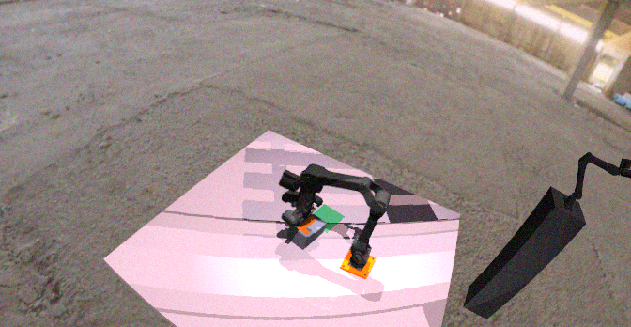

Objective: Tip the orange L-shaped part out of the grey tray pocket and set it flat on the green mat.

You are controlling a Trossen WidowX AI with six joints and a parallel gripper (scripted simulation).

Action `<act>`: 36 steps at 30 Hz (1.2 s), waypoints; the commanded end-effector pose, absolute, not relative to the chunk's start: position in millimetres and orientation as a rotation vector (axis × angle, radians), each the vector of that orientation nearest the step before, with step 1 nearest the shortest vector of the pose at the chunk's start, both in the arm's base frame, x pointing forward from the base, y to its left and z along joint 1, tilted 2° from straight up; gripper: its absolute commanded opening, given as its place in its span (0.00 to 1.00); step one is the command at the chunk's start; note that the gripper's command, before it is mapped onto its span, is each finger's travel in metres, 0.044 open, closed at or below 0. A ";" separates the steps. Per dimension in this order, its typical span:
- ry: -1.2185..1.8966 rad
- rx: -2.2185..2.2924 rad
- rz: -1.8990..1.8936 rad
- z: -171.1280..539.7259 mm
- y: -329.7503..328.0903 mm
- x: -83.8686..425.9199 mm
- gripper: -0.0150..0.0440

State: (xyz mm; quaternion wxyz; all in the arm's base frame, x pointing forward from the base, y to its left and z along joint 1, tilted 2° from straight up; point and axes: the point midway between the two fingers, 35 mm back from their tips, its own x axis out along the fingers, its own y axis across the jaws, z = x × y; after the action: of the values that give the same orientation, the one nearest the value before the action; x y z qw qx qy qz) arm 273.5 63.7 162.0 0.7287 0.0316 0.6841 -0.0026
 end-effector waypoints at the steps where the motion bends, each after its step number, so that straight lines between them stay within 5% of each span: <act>1: 1.525 0.075 -0.010 123.9 66.0 272.9 0.56; 36: 1.526 0.075 -0.010 71.8 67.7 273.3 0.56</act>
State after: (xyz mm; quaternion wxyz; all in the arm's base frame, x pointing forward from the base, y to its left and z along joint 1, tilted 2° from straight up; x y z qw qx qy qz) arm 274.4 70.5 75.6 0.7240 0.0343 0.6890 0.0025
